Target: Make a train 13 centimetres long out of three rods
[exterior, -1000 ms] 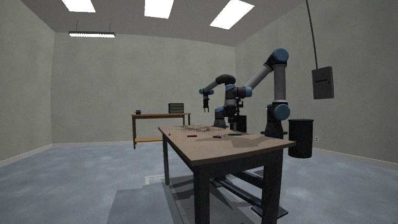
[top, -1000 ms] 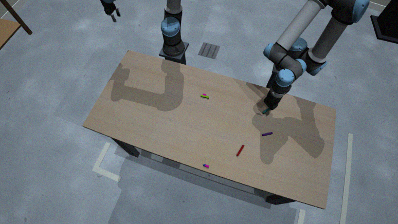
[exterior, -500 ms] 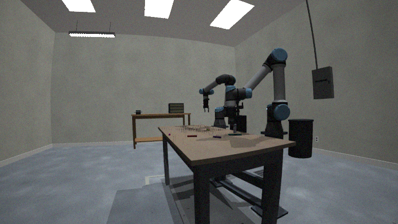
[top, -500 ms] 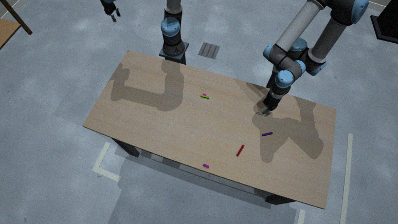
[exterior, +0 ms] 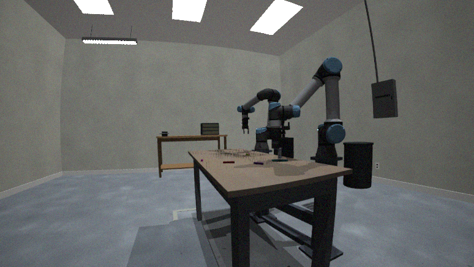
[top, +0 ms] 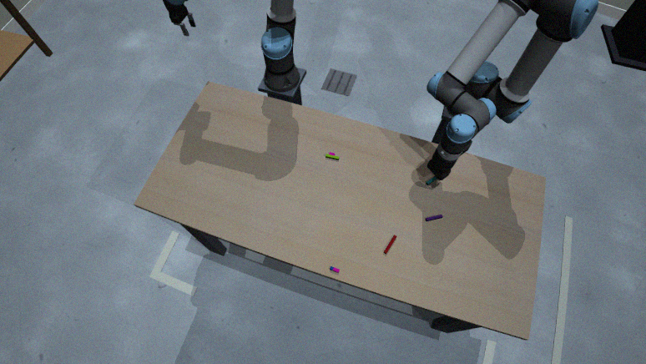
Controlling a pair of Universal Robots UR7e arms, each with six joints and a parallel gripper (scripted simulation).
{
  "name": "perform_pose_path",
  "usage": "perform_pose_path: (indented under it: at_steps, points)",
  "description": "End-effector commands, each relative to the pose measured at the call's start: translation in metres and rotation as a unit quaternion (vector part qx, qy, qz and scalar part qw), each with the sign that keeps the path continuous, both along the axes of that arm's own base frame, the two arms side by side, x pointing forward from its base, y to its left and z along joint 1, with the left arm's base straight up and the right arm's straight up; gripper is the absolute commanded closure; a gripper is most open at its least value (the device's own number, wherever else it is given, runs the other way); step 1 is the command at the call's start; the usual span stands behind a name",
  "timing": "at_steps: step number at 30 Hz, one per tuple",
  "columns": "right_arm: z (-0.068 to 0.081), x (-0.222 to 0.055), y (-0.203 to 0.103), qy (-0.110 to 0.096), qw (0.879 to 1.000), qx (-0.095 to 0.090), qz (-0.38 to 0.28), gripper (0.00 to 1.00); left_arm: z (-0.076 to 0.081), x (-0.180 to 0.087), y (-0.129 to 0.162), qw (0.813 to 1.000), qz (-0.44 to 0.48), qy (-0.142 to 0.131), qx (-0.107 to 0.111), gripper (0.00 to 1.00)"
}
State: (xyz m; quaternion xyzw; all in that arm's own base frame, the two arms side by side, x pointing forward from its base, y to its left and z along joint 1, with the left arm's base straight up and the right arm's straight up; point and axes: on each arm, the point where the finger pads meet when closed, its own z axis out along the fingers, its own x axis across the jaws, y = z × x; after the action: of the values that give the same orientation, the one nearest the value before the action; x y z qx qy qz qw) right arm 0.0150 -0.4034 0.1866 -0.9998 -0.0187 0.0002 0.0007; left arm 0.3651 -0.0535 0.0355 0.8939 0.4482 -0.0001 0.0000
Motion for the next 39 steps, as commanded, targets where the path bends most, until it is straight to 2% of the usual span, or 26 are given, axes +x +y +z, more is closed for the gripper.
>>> perform_pose_path:
  at_steps: [1,39]
  points:
    - [0.0,0.0,0.0,0.0,1.0,-0.001,0.0,0.0,0.0,0.0,0.0,1.0,0.0,-0.001,0.0,0.46]
    - [0.0,0.0,0.0,0.0,1.0,-0.001,0.0,0.0,-0.015,0.0,0.0,1.0,0.0,-0.001,0.0,0.46]
